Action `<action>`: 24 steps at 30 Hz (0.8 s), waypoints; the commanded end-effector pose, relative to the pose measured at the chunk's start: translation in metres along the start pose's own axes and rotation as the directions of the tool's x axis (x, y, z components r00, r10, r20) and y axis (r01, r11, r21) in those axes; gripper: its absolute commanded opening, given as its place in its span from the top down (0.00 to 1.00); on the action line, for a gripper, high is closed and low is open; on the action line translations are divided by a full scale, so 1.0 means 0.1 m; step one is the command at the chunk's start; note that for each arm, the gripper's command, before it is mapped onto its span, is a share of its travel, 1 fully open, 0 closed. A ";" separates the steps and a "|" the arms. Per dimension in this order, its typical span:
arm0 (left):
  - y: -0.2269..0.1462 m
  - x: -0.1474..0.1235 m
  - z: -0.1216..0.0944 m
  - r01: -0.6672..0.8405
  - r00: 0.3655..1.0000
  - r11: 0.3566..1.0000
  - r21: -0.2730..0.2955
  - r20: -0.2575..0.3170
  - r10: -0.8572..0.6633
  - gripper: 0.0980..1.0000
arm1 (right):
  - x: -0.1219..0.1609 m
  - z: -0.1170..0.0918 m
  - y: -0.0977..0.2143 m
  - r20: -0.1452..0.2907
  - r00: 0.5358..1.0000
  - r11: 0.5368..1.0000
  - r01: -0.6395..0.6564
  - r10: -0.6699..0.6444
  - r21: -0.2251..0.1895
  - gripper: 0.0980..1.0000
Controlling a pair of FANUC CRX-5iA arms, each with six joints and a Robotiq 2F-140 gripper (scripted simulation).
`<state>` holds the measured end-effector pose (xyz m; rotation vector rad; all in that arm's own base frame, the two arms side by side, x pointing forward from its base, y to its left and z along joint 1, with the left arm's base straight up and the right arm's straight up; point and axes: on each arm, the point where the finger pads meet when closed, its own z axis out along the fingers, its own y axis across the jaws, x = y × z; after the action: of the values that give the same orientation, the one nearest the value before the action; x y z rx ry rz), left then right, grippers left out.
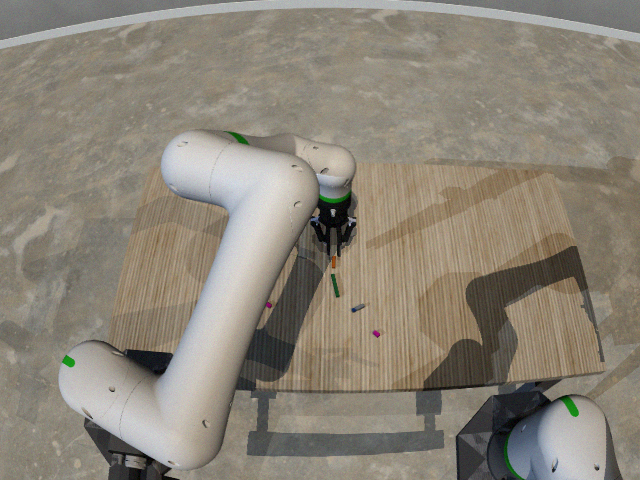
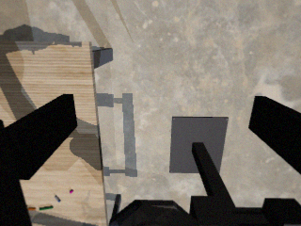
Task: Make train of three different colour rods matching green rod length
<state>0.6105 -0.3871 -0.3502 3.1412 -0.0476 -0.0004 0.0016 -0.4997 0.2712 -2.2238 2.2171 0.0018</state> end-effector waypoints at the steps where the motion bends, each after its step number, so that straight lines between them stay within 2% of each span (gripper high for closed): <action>1: 0.01 0.01 -0.02 0.000 1.000 1.000 -0.001 -0.002 0.000 0.85 | 0.00 -0.01 0.00 -0.002 1.000 1.000 0.000 0.000 0.000 0.00; 13: 0.01 0.01 0.01 0.000 1.000 1.000 -0.001 -0.002 0.000 0.85 | 0.00 -0.01 0.00 -0.002 1.000 1.000 0.000 0.000 0.000 0.00; 24: 0.01 0.02 0.12 0.000 1.000 1.000 -0.001 -0.002 0.000 0.85 | 0.00 -0.01 0.00 -0.002 1.000 1.000 0.000 0.000 0.000 0.00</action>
<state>0.6107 -0.3872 -0.3603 3.1415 -0.0473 -0.0005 0.0016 -0.4997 0.2712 -2.2238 2.2171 0.0018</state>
